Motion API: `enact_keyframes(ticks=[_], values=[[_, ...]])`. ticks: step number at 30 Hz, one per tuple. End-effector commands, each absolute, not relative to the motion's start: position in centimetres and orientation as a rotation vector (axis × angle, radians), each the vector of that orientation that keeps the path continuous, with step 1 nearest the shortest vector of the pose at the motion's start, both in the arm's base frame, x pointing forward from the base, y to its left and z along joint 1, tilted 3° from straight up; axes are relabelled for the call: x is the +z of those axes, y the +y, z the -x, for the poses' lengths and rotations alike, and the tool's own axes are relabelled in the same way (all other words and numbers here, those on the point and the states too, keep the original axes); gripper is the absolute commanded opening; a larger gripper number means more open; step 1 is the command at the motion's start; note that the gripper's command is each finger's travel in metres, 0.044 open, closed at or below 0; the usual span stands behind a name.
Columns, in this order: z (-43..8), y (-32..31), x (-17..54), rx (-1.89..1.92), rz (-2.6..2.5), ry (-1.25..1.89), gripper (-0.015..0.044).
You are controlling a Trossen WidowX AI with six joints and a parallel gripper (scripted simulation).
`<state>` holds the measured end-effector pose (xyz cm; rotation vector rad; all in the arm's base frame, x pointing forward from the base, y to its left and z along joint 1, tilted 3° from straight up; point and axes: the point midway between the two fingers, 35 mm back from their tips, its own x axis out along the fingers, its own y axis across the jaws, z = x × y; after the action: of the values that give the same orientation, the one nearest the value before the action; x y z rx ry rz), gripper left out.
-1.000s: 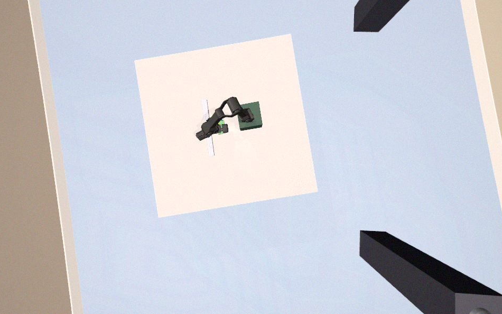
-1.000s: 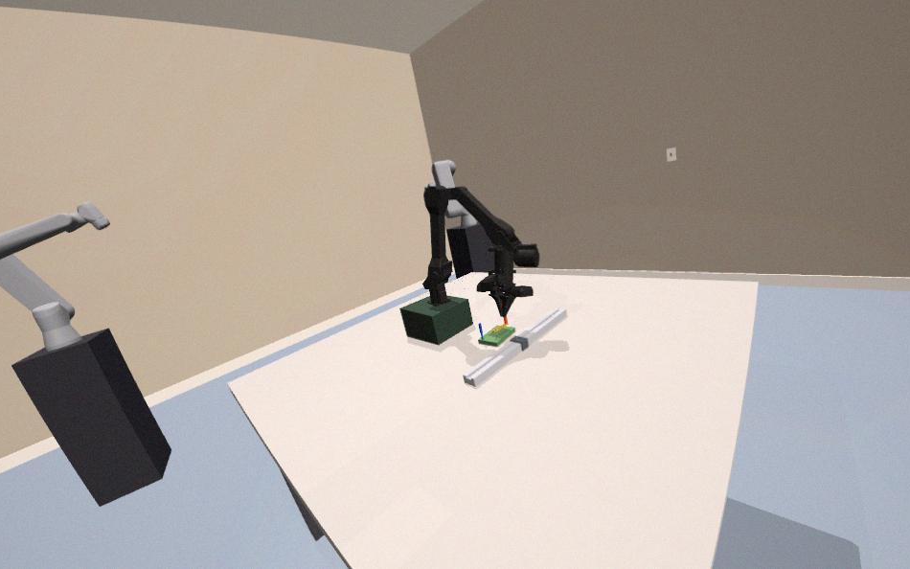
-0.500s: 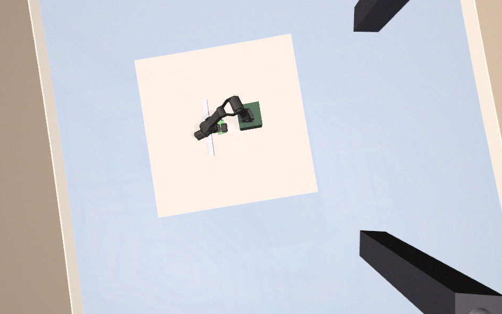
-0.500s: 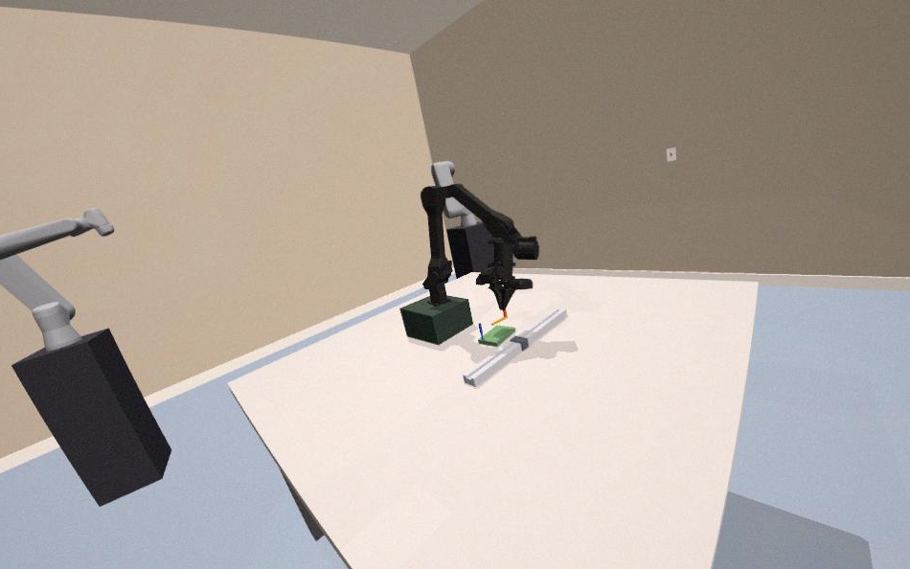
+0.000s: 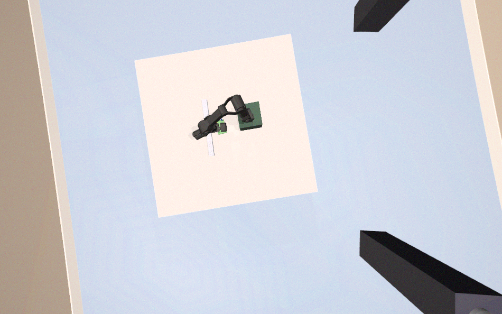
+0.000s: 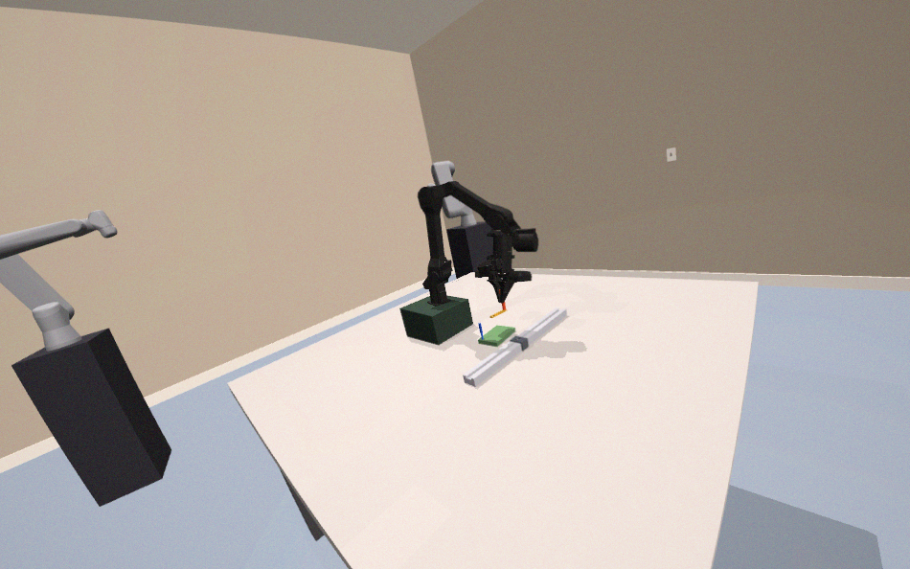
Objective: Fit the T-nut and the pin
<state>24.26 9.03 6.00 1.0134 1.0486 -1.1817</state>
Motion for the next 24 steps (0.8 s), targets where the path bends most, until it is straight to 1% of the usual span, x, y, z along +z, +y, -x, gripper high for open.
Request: enact_keyframes(ticks=[1,12,24], values=[[-24.3,9.0,6.9,-1.183,-1.026,1.044,-0.015],[-24.1,8.9,8.3,-1.189,-1.029,1.043,-0.015],[-25.3,10.3,8.6,-1.174,-1.023,1.051,-0.015]])
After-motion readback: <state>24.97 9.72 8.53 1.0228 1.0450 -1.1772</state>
